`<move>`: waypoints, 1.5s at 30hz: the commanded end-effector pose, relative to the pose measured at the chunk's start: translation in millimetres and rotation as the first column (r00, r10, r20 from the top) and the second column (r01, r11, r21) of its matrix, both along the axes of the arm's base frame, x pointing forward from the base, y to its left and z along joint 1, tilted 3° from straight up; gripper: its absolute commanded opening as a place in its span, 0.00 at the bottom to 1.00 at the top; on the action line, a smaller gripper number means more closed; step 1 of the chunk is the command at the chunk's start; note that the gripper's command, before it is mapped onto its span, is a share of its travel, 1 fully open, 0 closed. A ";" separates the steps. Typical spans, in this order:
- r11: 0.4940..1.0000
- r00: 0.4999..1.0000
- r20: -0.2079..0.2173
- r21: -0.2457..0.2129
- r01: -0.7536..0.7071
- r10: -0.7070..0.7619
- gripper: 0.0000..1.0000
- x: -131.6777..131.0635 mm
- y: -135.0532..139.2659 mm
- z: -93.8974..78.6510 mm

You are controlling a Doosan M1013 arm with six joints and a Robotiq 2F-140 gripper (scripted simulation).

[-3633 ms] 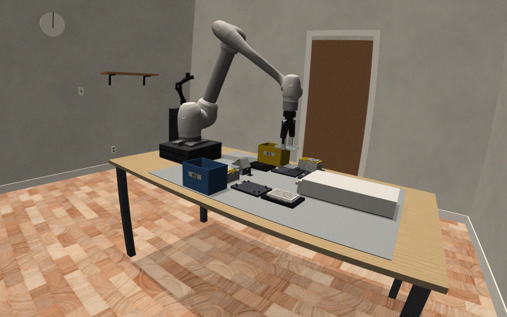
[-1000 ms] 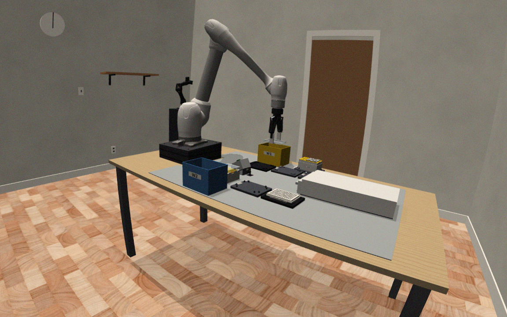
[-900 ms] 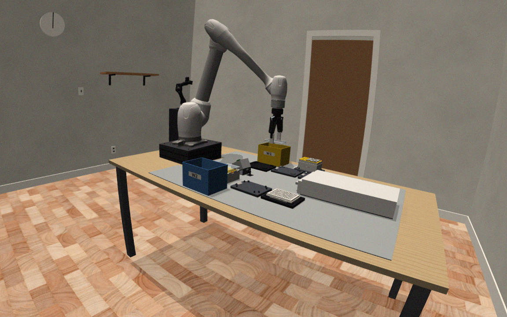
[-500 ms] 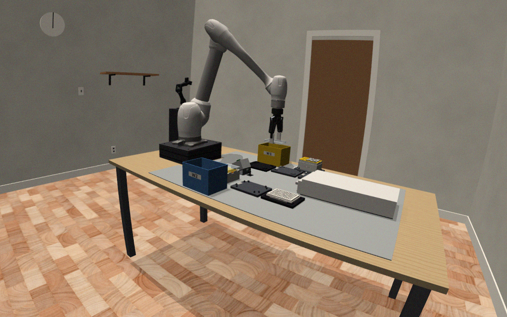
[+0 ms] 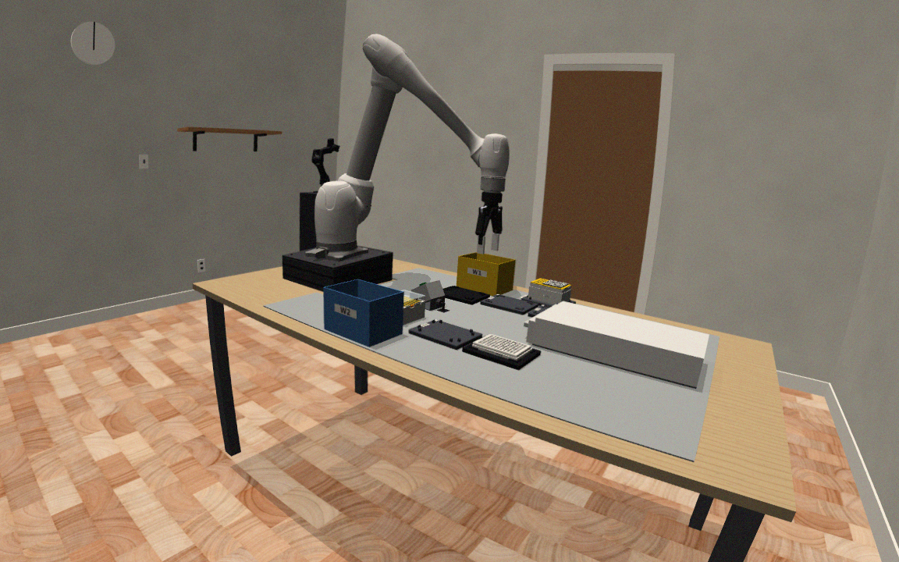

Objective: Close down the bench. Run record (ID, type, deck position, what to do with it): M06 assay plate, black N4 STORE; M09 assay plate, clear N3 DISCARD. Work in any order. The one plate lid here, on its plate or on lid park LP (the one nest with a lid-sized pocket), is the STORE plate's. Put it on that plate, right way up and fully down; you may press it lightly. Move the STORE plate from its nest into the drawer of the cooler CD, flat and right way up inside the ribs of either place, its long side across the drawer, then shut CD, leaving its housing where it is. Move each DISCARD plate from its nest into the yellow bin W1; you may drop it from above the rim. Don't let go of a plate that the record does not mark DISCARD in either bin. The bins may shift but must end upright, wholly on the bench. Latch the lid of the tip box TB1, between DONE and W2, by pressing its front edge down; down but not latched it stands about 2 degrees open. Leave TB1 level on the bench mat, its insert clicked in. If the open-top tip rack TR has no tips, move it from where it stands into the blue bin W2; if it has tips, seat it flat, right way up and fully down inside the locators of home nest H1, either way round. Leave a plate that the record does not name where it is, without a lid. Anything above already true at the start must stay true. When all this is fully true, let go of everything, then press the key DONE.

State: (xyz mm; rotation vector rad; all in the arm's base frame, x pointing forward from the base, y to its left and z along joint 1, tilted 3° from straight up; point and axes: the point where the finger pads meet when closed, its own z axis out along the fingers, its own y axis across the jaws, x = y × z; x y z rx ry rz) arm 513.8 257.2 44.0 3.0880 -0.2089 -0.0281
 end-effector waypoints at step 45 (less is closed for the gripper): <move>0.997 0.997 0.003 -0.001 0.073 -0.073 0.00 -32.1 -113.5 21.8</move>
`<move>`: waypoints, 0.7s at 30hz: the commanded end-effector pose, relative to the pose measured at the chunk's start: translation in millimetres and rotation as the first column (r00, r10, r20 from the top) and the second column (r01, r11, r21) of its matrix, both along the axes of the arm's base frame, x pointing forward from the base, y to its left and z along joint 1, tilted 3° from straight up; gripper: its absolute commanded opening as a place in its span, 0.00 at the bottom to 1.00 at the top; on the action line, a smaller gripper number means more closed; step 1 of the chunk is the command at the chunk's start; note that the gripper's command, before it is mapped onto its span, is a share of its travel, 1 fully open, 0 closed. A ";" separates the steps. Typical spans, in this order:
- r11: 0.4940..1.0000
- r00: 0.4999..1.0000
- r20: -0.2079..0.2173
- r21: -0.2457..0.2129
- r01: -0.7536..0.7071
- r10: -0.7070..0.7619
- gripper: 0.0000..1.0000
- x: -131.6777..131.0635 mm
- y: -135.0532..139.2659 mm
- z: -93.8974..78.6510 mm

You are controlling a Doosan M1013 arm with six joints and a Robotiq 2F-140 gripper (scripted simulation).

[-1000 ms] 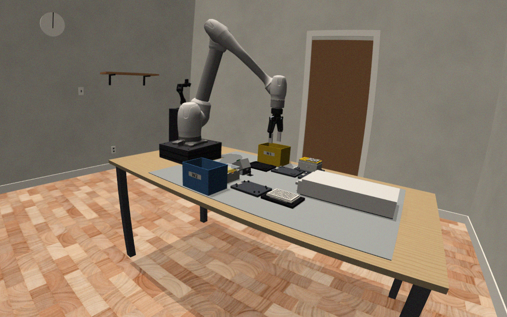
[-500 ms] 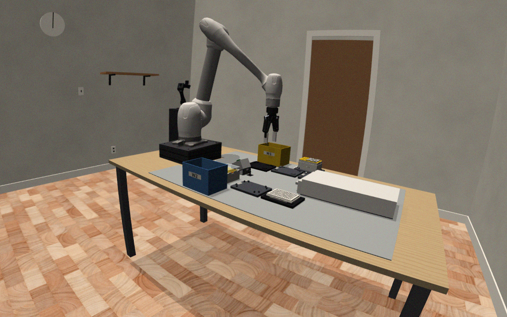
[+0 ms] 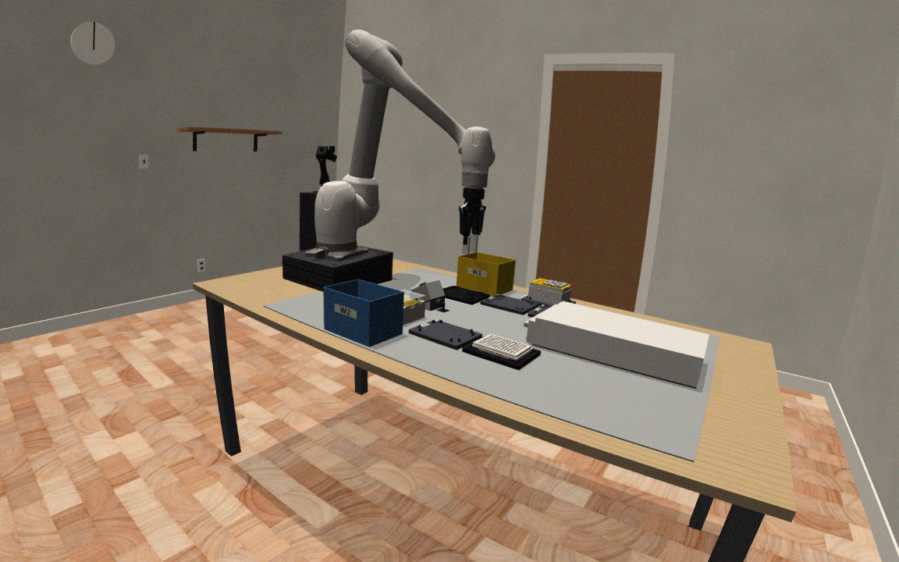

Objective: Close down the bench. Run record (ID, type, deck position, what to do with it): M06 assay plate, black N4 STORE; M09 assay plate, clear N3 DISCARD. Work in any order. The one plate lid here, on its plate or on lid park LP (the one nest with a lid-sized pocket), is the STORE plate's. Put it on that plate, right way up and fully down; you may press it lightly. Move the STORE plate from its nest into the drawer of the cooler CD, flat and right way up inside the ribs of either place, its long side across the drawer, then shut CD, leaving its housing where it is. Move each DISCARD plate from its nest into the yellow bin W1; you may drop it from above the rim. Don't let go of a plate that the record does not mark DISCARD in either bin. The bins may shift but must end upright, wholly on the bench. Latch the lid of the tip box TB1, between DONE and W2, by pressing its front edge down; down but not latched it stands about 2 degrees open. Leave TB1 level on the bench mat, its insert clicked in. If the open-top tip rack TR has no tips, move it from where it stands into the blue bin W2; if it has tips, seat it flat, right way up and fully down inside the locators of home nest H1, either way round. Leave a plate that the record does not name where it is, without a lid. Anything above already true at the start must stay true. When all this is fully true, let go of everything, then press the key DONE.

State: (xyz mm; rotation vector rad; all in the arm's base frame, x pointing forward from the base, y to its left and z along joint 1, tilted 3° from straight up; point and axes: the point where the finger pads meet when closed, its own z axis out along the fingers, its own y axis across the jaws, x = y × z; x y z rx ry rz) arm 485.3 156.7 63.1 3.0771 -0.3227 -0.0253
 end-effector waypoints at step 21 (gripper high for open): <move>1.000 1.000 0.000 0.001 0.000 0.000 0.00 -23.8 -85.0 16.5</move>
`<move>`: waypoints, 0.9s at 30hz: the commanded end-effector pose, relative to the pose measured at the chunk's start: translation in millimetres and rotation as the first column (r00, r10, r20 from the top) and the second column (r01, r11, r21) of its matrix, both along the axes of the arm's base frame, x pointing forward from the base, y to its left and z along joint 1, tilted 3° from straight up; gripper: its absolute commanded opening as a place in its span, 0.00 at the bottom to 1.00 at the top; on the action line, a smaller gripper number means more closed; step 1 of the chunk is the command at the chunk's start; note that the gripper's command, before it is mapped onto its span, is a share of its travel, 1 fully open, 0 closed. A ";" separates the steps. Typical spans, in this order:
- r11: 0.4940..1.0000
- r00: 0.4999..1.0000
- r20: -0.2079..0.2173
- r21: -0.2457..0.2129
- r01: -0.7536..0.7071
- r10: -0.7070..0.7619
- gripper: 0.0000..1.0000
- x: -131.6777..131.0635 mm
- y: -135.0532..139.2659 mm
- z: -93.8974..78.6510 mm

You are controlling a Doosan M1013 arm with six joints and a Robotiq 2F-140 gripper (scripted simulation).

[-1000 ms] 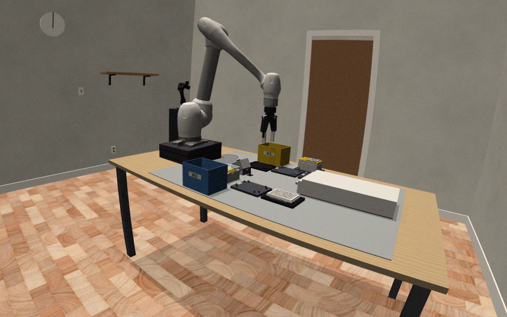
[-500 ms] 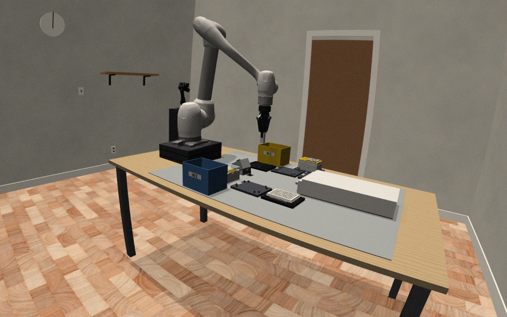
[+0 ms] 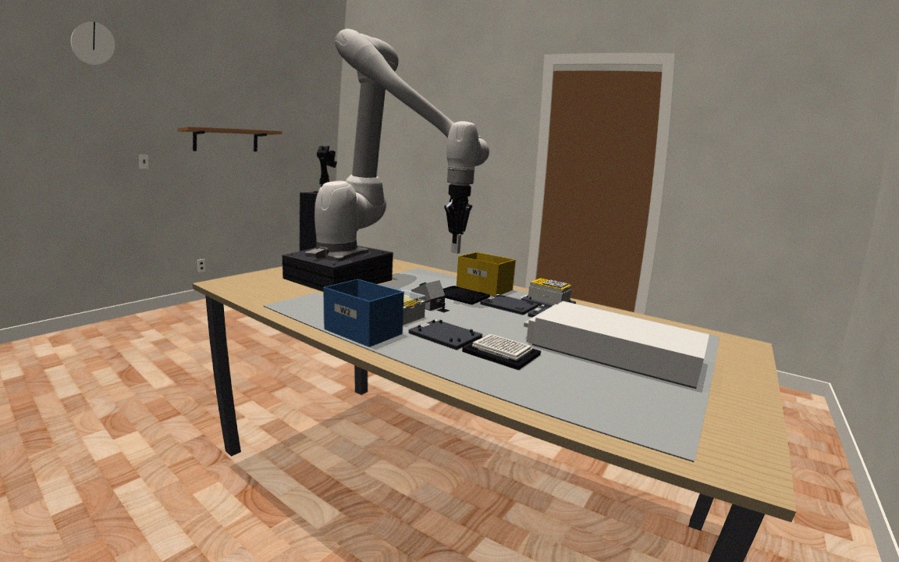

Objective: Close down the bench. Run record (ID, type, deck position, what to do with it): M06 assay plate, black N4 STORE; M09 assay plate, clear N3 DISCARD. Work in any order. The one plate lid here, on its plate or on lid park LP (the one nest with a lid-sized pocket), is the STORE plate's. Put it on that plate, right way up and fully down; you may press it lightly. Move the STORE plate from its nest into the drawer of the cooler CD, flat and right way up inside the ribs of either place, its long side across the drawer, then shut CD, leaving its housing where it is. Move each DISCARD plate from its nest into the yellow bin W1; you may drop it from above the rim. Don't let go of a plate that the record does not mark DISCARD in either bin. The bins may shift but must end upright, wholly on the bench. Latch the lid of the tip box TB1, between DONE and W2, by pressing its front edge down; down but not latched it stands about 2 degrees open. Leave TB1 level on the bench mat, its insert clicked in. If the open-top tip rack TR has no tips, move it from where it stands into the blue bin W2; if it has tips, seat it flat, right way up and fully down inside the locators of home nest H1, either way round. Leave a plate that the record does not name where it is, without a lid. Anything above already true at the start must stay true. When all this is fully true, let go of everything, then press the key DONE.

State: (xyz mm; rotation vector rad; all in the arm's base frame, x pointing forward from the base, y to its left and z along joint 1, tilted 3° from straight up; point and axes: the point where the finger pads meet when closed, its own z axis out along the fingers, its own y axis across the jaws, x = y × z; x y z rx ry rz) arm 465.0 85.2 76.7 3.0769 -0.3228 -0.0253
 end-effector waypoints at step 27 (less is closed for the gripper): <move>1.000 1.000 0.000 0.001 0.000 0.000 0.00 -28.2 -100.6 19.4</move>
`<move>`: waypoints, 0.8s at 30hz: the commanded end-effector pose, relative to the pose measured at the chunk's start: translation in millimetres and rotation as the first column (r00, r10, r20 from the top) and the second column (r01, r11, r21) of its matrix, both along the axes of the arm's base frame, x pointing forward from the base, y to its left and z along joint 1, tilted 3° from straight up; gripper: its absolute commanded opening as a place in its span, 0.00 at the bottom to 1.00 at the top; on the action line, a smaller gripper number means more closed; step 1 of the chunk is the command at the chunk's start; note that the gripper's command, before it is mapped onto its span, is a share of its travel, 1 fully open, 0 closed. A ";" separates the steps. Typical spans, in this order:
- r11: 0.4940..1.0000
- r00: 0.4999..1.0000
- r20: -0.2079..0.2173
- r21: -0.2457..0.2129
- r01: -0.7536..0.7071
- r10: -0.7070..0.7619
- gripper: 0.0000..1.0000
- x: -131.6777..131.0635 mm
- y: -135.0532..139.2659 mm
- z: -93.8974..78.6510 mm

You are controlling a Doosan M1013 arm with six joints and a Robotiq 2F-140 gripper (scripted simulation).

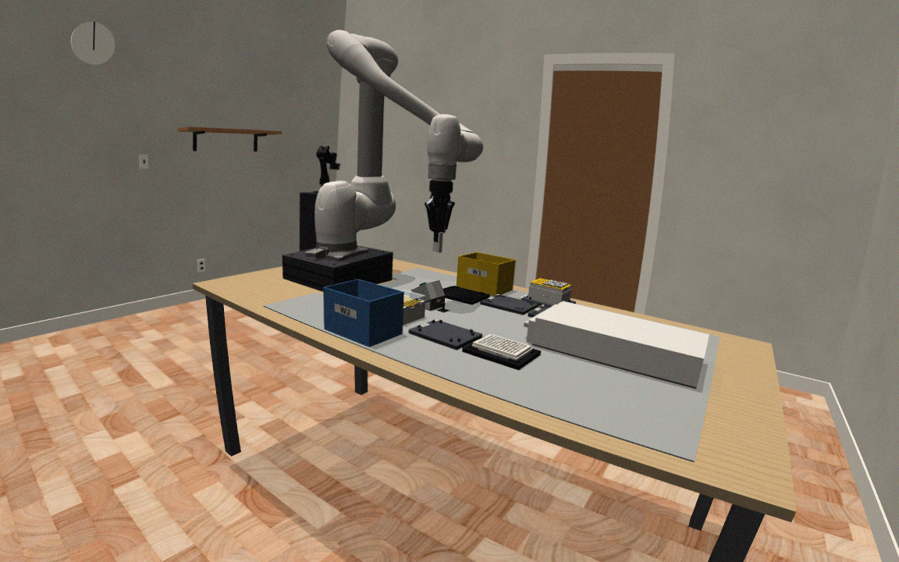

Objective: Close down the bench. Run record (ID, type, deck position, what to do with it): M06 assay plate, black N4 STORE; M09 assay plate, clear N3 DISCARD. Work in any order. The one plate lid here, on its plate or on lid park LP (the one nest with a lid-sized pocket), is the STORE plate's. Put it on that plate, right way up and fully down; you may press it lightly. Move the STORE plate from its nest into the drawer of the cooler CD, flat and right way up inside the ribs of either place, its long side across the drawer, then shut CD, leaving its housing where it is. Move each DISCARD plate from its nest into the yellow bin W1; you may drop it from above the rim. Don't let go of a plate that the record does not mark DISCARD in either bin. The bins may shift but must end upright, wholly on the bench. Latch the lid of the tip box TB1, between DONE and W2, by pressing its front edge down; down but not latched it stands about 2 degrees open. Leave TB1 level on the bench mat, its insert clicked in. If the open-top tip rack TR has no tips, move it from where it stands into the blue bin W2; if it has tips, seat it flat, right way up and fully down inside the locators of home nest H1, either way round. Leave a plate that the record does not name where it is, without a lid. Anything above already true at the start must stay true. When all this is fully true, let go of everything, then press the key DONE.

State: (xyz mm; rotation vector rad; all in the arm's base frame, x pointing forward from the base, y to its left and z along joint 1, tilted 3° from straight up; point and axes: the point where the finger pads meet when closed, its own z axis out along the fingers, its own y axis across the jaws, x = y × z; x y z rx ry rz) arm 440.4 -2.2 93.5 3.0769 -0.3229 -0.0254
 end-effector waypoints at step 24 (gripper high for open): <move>1.000 1.000 0.000 0.001 0.000 0.000 0.00 -15.3 -54.8 10.6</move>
